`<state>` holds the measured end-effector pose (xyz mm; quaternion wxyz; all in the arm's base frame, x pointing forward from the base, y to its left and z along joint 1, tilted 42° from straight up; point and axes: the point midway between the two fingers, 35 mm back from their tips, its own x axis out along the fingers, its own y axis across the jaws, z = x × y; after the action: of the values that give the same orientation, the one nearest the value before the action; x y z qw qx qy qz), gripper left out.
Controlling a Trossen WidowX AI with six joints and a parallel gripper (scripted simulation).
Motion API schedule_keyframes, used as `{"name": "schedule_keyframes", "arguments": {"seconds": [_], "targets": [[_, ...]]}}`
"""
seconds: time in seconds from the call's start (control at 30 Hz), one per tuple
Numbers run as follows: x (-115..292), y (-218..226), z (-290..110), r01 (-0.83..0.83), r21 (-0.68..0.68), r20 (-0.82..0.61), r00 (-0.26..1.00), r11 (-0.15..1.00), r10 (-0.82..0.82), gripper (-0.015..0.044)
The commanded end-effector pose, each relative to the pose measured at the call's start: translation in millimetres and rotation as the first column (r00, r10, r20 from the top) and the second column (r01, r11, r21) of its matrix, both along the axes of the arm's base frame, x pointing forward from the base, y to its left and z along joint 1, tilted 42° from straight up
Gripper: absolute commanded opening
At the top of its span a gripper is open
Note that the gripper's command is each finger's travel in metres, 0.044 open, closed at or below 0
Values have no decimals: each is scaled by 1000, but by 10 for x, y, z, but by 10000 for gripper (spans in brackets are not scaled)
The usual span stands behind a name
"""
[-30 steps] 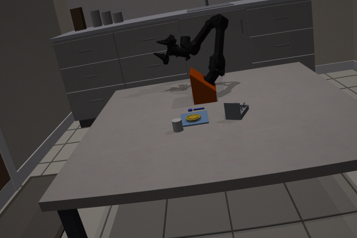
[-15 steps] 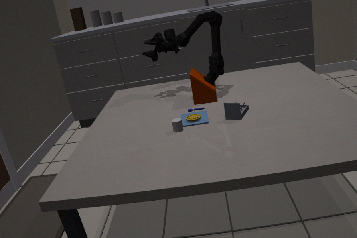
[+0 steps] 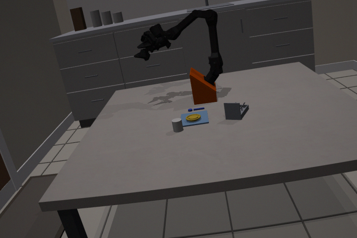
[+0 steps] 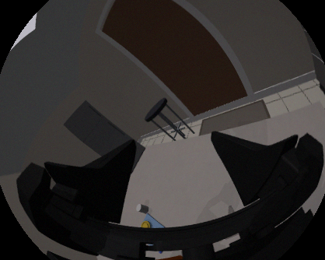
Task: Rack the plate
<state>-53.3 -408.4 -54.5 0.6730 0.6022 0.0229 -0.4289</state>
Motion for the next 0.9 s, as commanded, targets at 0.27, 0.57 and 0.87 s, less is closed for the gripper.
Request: {"name": "schedule_keyframes", "arguments": {"seconds": [0.27,0.57,0.87], "targets": [[809,-17,9,-278,31,-108,954,960,280,400],[1420,72,36,-469,83,-146,867,879,476,400],[2013,261,121,-652,124,-175,728,748,663,400]]}}
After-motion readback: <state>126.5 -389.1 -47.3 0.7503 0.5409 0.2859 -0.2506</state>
